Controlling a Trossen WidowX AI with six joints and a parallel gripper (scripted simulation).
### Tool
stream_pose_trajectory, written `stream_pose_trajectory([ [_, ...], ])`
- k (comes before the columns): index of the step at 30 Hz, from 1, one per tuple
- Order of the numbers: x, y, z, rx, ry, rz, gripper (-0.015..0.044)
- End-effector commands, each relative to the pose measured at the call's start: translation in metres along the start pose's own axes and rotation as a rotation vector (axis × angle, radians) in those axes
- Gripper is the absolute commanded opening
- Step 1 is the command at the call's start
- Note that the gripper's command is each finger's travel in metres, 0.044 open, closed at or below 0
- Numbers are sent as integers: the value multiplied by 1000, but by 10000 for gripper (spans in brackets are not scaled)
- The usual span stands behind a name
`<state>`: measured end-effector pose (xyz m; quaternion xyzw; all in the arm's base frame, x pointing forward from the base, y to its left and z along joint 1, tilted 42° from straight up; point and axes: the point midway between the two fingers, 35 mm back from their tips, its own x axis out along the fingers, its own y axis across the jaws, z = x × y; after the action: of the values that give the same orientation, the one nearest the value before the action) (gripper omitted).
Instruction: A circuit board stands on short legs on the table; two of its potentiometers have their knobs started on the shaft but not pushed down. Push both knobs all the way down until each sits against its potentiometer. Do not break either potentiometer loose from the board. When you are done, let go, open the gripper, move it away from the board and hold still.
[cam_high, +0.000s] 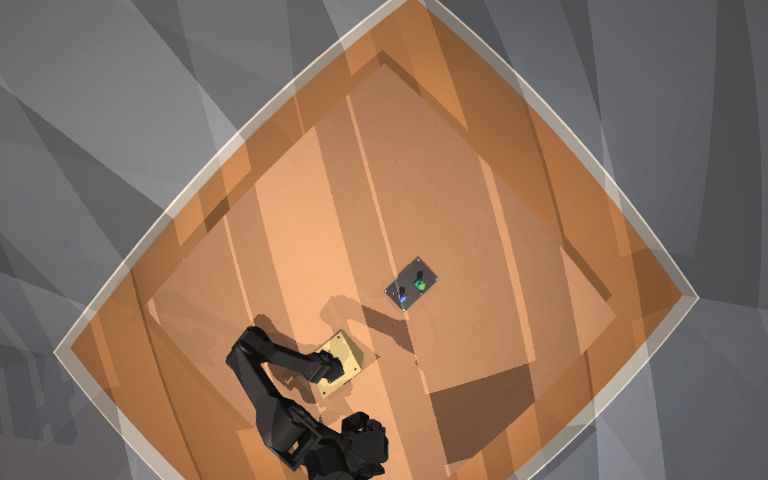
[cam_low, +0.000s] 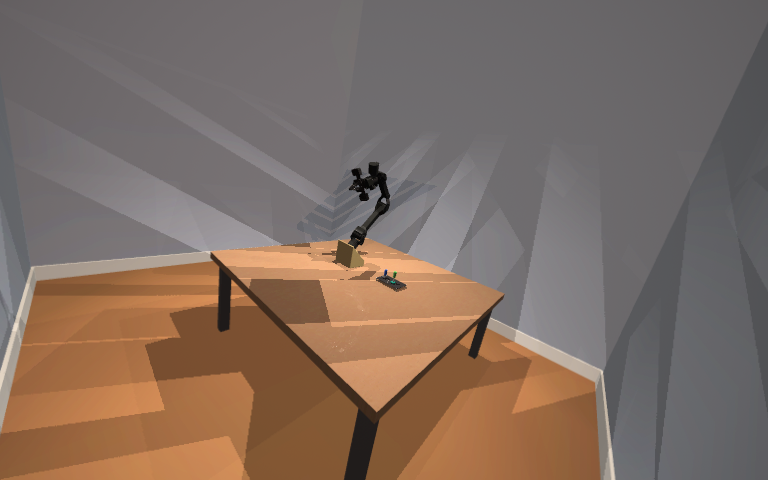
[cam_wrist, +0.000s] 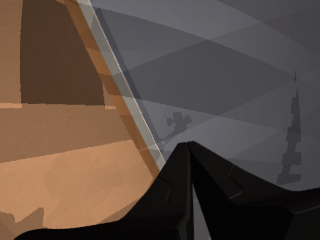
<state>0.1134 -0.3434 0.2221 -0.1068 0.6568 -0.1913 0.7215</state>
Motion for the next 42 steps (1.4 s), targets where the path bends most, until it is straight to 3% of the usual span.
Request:
stream_pose_trajectory([
  [1,18,35,39,-19,-68,125,0],
  [9,36,115,104,-61,-153,368,0],
  [20,38,229,152,-113,-147,671,0],
  [36,11,404,151,-118,124,1118,0],
  [42,8,418,147,-117,164,1149,0],
])
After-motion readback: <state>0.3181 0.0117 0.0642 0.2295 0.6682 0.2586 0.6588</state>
